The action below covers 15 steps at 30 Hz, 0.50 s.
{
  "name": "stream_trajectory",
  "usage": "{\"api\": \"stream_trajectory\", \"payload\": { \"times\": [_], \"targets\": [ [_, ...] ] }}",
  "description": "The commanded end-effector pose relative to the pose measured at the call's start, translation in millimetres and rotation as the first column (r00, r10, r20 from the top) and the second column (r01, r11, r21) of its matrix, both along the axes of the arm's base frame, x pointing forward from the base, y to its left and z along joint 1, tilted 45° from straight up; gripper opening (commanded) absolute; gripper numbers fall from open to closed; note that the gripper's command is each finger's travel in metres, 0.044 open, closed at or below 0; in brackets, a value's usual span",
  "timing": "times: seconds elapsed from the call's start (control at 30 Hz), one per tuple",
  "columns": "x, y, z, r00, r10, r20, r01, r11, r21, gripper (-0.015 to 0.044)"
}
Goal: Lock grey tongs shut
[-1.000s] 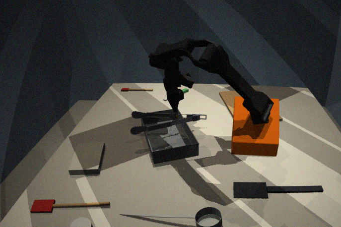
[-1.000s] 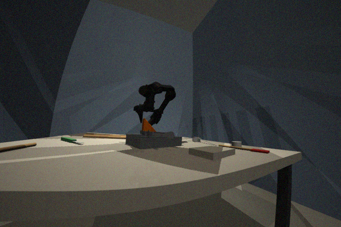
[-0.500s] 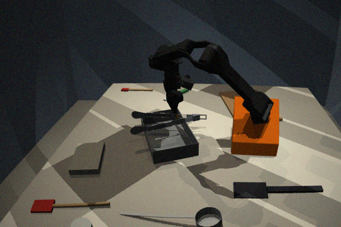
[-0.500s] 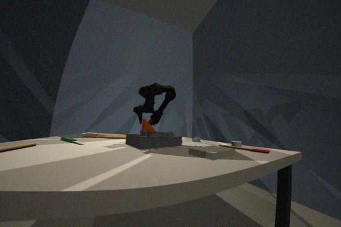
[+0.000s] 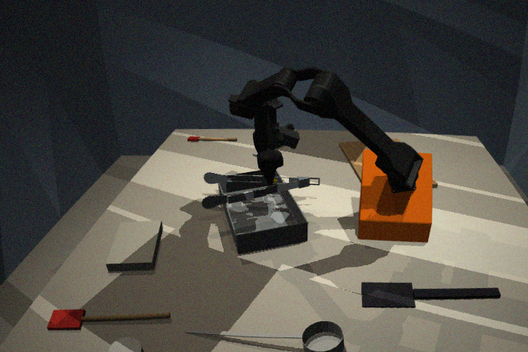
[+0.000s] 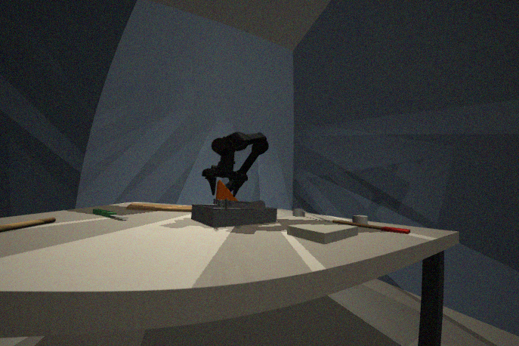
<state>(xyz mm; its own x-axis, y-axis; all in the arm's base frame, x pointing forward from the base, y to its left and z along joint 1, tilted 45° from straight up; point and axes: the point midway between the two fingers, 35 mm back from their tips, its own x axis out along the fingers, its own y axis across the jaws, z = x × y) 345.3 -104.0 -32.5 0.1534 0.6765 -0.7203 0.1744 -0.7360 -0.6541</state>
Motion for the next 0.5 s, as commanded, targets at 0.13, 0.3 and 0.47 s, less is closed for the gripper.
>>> {"api": "stream_trajectory", "payload": {
  "times": [0.13, 0.3, 0.47],
  "targets": [
    [2, 10, -10, 1.000, -0.003, -0.004, 0.003, 1.000, 0.004, 0.0440],
    [3, 15, -15, 1.000, -0.003, -0.004, 0.003, 1.000, 0.005, 0.0440],
    [4, 21, -21, 1.000, -0.003, -0.004, 0.003, 1.000, 0.005, 0.0440]
  ]
}}
